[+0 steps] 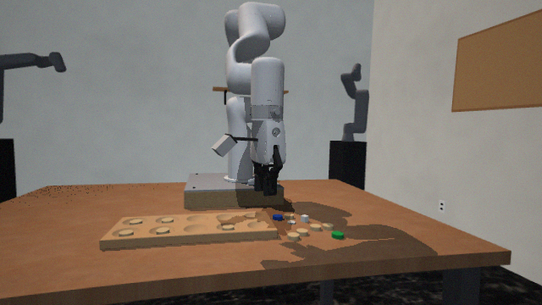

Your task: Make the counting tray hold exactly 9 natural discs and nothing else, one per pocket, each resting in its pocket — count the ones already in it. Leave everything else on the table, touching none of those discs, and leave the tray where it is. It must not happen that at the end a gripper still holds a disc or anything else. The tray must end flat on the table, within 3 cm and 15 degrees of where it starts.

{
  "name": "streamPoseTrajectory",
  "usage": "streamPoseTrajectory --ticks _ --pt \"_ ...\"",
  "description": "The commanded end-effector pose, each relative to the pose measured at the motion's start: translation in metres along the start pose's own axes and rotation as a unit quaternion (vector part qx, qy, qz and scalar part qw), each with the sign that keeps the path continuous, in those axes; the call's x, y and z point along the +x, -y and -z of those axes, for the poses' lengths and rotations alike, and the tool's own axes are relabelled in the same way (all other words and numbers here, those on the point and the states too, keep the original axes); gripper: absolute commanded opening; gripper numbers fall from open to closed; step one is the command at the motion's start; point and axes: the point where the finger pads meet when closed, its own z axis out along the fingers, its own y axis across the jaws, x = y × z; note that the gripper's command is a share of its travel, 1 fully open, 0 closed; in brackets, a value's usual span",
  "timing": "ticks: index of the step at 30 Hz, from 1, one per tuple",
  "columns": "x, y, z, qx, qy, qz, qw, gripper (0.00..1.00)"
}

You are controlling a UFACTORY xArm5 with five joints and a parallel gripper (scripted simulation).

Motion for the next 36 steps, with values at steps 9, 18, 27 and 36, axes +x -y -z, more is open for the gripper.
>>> streamPoseTrajectory --ticks 9,18,27,36 --pt "-0.076 0.014 -0.001 0.002 -0.001 0.206 0.979 0.47" --pt "-0.097 0.015 -0.004 0.002 -0.001 0.263 0.965 0.47" --pt "-0.096 0.018 -0.070 0.002 -0.001 0.264 0.965 0.47" --pt "-0.096 0.017 -0.101 0.002 -0.001 0.264 0.965 0.47"
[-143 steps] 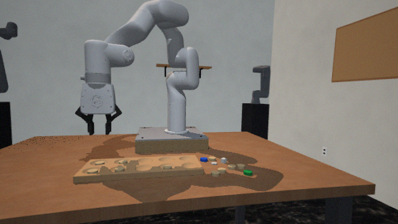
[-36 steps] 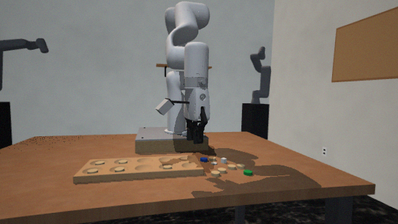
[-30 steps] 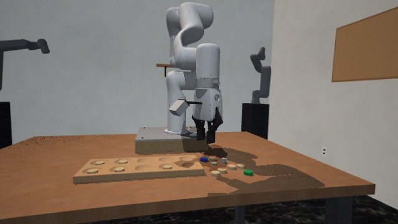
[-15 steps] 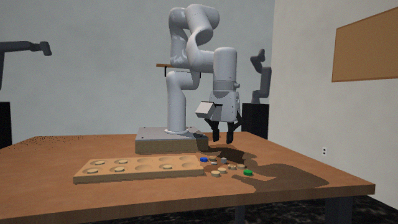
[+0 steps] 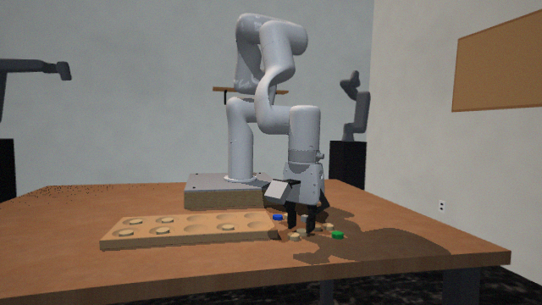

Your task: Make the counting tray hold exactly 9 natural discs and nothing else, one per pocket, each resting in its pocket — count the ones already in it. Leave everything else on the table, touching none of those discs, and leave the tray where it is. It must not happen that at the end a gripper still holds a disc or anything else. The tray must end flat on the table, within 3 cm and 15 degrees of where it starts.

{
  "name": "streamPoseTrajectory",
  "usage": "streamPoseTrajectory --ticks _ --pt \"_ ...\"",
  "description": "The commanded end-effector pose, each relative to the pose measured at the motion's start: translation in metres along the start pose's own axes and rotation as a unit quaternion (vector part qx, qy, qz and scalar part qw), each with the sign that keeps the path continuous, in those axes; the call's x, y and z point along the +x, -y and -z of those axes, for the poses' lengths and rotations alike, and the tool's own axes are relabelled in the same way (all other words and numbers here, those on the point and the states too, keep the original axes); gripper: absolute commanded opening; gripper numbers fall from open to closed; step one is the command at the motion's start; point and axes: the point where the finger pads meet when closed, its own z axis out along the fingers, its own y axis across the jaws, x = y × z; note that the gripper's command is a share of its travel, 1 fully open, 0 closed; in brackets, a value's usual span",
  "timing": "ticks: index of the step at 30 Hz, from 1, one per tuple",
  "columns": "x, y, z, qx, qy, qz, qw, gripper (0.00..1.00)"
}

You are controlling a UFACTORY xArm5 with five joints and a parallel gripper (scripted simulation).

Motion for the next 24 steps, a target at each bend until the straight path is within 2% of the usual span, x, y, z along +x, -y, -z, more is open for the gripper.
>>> streamPoseTrajectory --ticks 1,12,13,24 --pt "0.0027 0.0046 -0.0025 0.004 -0.002 0.000 1.000 0.47" --pt "0.0027 0.0046 -0.0027 0.004 -0.002 0.000 1.000 0.47" --pt "0.0027 0.0046 -0.0027 0.004 -0.002 0.000 1.000 0.00" --pt "0.0027 0.0046 -0.0027 0.004 -0.002 0.000 1.000 0.00"
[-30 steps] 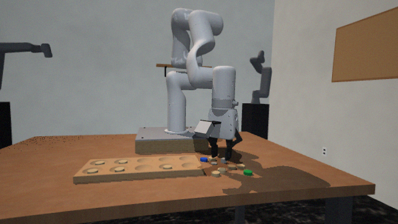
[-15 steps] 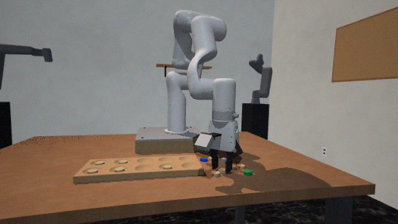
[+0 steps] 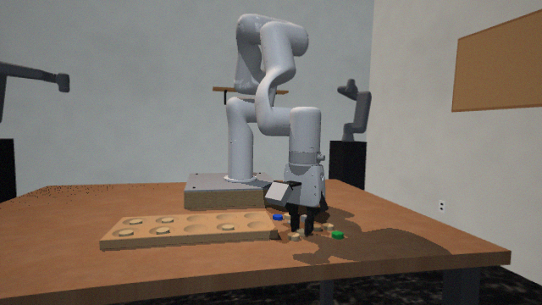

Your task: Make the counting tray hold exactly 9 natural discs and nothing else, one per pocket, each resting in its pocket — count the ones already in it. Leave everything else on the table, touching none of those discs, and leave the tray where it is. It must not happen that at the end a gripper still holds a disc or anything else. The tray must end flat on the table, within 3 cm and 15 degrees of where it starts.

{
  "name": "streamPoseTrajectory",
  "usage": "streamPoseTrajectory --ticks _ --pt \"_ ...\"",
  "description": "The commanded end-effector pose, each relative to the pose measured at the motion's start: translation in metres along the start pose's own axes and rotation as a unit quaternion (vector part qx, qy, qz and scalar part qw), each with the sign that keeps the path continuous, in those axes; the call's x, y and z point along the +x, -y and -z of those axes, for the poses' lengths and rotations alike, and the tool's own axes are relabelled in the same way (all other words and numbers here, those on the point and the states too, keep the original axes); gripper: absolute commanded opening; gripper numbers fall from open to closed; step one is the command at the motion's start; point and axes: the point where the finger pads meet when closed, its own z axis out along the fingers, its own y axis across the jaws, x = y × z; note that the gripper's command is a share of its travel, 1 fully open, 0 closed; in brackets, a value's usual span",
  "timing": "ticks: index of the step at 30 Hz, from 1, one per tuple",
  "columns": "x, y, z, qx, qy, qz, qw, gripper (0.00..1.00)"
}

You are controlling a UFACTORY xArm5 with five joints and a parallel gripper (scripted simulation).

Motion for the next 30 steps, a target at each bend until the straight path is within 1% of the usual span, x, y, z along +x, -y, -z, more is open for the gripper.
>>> streamPoseTrajectory --ticks 1,23,25,26,28,30 --pt "0.001 0.001 0.001 0.001 -0.001 0.000 1.000 0.00" --pt "0.001 0.001 0.001 0.001 -0.001 0.000 1.000 0.00" --pt "0.001 0.001 0.009 0.001 -0.001 0.000 1.000 0.00" --pt "0.001 0.002 0.018 0.001 -0.001 0.000 1.000 0.00" --pt "0.001 0.001 0.043 0.001 -0.001 0.000 1.000 0.00" --pt "0.001 0.001 0.043 0.001 -0.001 0.000 1.000 0.00"
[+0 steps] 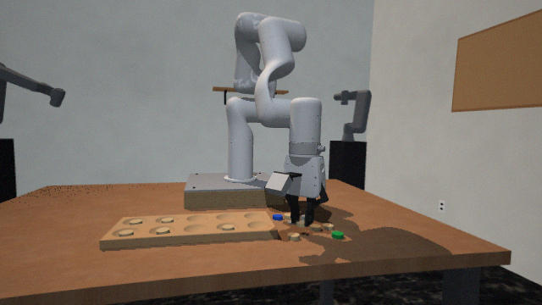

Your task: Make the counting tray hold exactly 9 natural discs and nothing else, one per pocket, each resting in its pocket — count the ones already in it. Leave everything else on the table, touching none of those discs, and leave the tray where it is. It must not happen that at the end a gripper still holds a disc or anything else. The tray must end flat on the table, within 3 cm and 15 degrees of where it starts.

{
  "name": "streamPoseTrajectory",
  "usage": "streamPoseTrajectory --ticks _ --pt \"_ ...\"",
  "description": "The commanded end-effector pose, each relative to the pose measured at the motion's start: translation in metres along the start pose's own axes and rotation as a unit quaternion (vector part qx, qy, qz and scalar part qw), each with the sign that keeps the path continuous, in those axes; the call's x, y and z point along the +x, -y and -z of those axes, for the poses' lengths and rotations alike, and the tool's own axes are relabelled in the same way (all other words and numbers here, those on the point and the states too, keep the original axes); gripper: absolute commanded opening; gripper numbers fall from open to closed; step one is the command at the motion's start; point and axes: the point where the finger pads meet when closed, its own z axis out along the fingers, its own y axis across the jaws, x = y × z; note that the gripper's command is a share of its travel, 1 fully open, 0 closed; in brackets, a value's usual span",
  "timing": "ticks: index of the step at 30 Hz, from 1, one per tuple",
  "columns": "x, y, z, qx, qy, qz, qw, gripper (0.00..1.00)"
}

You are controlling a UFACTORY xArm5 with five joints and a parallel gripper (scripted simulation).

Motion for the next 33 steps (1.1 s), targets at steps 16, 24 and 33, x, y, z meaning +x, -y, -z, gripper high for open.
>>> streamPoseTrajectory --ticks 16,24,33 --pt "0.041 -0.030 0.082 0.003 -0.002 0.000 1.000 0.00" --pt "0.090 -0.081 0.086 0.003 -0.002 0.000 1.000 0.00" --pt "0.130 -0.137 0.089 0.003 -0.002 0.000 1.000 0.00"
